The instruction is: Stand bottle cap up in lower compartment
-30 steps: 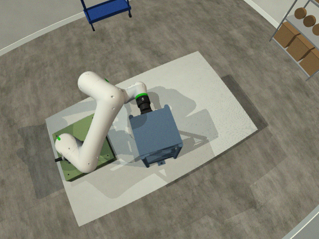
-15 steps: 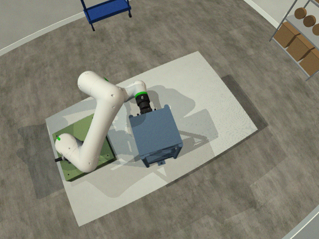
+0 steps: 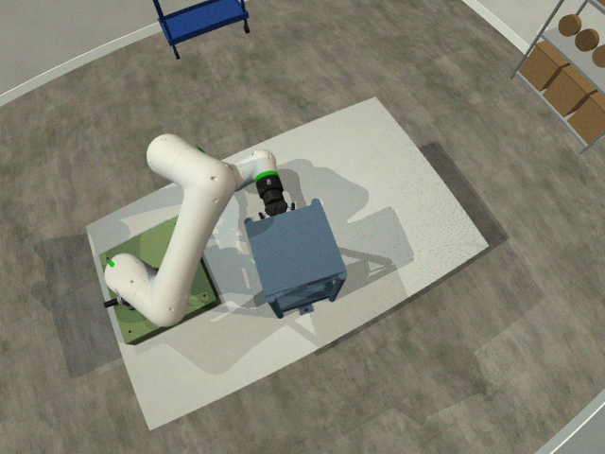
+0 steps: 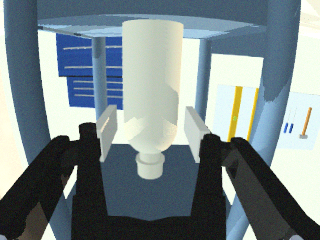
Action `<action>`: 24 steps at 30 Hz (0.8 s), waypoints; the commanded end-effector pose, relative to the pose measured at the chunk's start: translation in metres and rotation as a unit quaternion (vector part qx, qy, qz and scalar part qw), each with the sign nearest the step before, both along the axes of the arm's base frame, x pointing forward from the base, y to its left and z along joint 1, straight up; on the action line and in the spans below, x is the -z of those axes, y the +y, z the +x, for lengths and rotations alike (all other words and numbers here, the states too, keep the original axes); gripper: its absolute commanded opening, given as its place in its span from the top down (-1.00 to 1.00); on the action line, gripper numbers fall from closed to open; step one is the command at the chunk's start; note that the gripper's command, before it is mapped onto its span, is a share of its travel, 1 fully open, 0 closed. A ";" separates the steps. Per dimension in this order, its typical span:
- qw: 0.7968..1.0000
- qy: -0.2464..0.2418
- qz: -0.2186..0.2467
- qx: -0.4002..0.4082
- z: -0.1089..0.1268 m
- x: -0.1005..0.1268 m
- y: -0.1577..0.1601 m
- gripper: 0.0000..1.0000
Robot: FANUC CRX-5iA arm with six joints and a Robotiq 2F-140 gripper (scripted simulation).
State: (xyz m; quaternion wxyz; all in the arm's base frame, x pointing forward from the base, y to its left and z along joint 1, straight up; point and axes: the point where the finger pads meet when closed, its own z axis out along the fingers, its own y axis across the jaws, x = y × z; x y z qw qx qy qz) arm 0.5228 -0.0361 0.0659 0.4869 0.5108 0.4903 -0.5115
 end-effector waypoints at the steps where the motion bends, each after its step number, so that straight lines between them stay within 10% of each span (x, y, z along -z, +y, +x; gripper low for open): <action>1: 1.000 0.000 0.000 0.000 0.000 0.000 0.002 0.05; 24: 1.000 0.000 0.000 0.000 0.001 0.000 0.018 0.05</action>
